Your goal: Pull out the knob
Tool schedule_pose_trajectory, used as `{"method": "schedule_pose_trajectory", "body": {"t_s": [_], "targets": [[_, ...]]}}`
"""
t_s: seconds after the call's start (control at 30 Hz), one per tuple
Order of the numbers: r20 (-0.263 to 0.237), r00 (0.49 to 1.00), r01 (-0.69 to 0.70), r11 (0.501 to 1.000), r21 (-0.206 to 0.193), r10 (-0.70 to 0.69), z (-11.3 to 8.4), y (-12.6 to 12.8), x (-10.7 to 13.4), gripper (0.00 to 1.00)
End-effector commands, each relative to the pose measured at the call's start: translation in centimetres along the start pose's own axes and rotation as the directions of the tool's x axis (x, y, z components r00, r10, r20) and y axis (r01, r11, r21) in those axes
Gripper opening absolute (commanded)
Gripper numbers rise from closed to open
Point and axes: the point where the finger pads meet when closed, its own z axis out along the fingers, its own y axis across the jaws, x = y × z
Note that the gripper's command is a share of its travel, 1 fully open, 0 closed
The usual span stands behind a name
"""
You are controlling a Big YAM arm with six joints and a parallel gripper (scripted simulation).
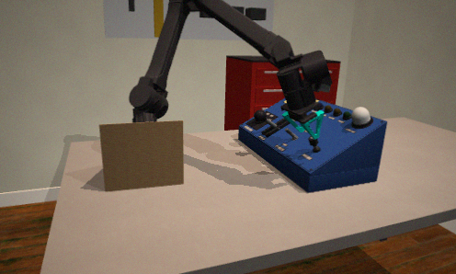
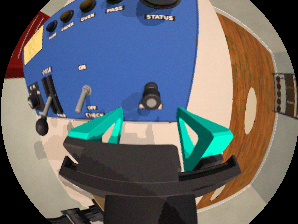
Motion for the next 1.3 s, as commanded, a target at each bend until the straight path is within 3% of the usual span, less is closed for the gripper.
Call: {"method": "schedule_pose_trajectory", "body": {"t_s": [0.0,0.37,0.43,0.47,0.6,1.27], "targets": [[0.019,1.0,-0.006,1.0,0.007,0.006,1.2,-0.2,-0.8,0.7],[0.021,1.0,-0.003,1.0,0.01,0.003,4.2,-0.3,-1.0,0.7],[0.021,1.0,-0.003,1.0,0.01,0.003,4.2,-0.3,-1.0,0.7],[0.045,0.999,-0.004,1.0,0.022,0.003,3.1,-0.7,-1.6,0.7],[0.025,1.0,0.003,1.0,0.012,-0.003,4.6,-0.4,-1.4,0.7],[0.034,0.999,0.008,1.0,0.016,-0.009,4.2,-0.4,-1.7,0.7]]}}
